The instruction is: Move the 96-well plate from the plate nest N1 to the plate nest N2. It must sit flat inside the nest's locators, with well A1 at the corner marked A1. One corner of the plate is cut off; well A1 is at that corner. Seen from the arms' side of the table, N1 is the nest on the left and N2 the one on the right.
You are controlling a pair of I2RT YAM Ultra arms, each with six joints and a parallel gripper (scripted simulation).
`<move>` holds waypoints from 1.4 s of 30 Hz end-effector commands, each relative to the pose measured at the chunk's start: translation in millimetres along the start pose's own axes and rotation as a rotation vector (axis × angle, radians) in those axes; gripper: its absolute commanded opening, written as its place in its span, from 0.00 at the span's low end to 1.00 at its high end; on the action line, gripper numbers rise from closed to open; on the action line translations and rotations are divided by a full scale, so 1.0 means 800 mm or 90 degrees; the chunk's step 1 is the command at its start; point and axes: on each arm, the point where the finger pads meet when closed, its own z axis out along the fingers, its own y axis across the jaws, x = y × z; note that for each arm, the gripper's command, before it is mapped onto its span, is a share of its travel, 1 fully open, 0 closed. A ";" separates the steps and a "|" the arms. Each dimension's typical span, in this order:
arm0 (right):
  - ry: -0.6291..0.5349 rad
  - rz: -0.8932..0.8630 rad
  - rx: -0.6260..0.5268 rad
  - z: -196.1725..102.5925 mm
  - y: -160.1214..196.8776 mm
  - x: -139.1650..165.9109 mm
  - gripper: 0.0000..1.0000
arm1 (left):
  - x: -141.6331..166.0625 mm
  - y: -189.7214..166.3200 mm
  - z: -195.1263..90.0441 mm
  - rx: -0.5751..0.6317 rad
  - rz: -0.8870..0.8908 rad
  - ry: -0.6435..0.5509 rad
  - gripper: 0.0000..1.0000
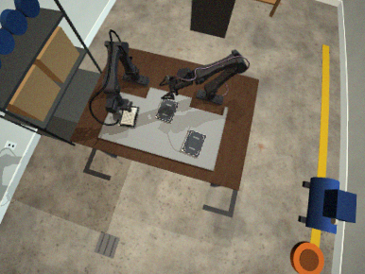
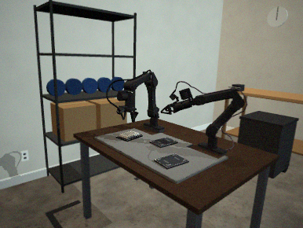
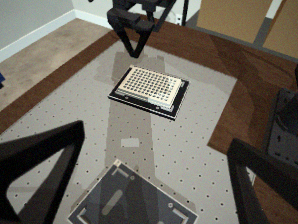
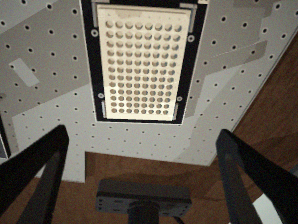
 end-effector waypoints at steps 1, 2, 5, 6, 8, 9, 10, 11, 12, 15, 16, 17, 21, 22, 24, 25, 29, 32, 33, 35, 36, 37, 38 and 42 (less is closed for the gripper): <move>0.018 -0.004 -0.001 0.004 0.005 0.009 1.00 | -0.012 0.000 -0.001 0.002 0.002 -0.021 1.00; 0.000 -0.004 -0.003 0.004 0.006 0.001 1.00 | -0.012 0.000 -0.001 0.002 0.002 -0.021 1.00; -0.072 -0.004 -0.013 -0.003 0.009 -0.014 1.00 | -0.012 0.000 -0.001 0.002 0.002 -0.021 1.00; -0.096 0.001 -0.015 -0.005 0.006 -0.017 1.00 | -0.012 0.000 -0.001 0.002 0.002 -0.021 1.00; -0.152 0.002 -0.020 -0.011 0.007 -0.018 1.00 | -0.012 0.000 -0.001 0.002 0.002 -0.021 1.00; -0.182 0.002 -0.022 -0.014 0.007 -0.016 1.00 | -0.012 0.000 -0.001 0.002 0.002 -0.021 1.00; -0.210 0.002 -0.025 -0.017 0.007 -0.013 1.00 | -0.012 0.000 -0.001 0.002 0.002 -0.021 1.00; -0.235 0.003 -0.027 -0.019 0.007 -0.011 1.00 | -0.012 0.000 -0.001 0.002 0.002 -0.021 1.00; -0.257 0.003 -0.029 -0.022 0.007 -0.008 1.00 | -0.012 0.000 -0.001 0.002 0.002 -0.021 1.00; -0.316 0.003 -0.034 -0.026 0.007 0.001 1.00 | -0.012 0.000 -0.001 0.002 0.002 -0.021 1.00; -0.332 0.004 -0.036 -0.027 0.007 0.004 1.00 | -0.012 0.000 -0.001 0.002 0.002 -0.021 1.00; -0.332 0.004 -0.036 -0.027 0.007 0.004 1.00 | -0.012 0.000 -0.001 0.002 0.002 -0.021 1.00; -0.386 0.006 -0.040 -0.029 0.006 0.014 1.00 | -0.012 0.000 -0.001 0.002 0.002 -0.021 1.00; -0.397 0.006 -0.040 -0.029 0.006 0.017 1.00 | -0.012 0.000 -0.001 0.002 0.002 -0.021 1.00; -0.414 0.007 -0.042 -0.029 0.006 0.021 1.00 | -0.012 0.000 -0.001 0.002 0.002 -0.021 1.00; -0.425 0.007 -0.042 -0.028 0.005 0.024 1.00 | -0.012 0.000 -0.001 0.002 0.002 -0.021 1.00; -0.437 0.007 -0.041 -0.025 0.004 0.032 1.00 | -0.012 0.000 -0.001 0.002 0.002 -0.021 1.00; -0.426 0.007 -0.040 -0.021 0.004 0.038 1.00 | -0.012 0.000 -0.001 0.002 0.002 -0.021 1.00; -0.426 0.007 -0.040 -0.021 0.004 0.038 1.00 | -0.012 0.000 -0.001 0.002 0.002 -0.021 1.00; -0.426 0.007 -0.040 -0.021 0.004 0.038 1.00 | -0.012 0.000 -0.001 0.002 0.002 -0.021 1.00; -0.426 0.007 -0.040 -0.021 0.004 0.038 1.00 | -0.012 0.000 -0.001 0.002 0.002 -0.021 1.00; -0.426 0.007 -0.040 -0.021 0.004 0.038 1.00 | -0.012 0.000 -0.001 0.002 0.002 -0.021 1.00; -0.426 0.007 -0.040 -0.021 0.004 0.038 1.00 | -0.012 0.000 -0.001 0.002 0.002 -0.021 1.00; -0.426 0.007 -0.040 -0.021 0.004 0.038 1.00 | -0.012 0.000 -0.001 0.002 0.002 -0.021 1.00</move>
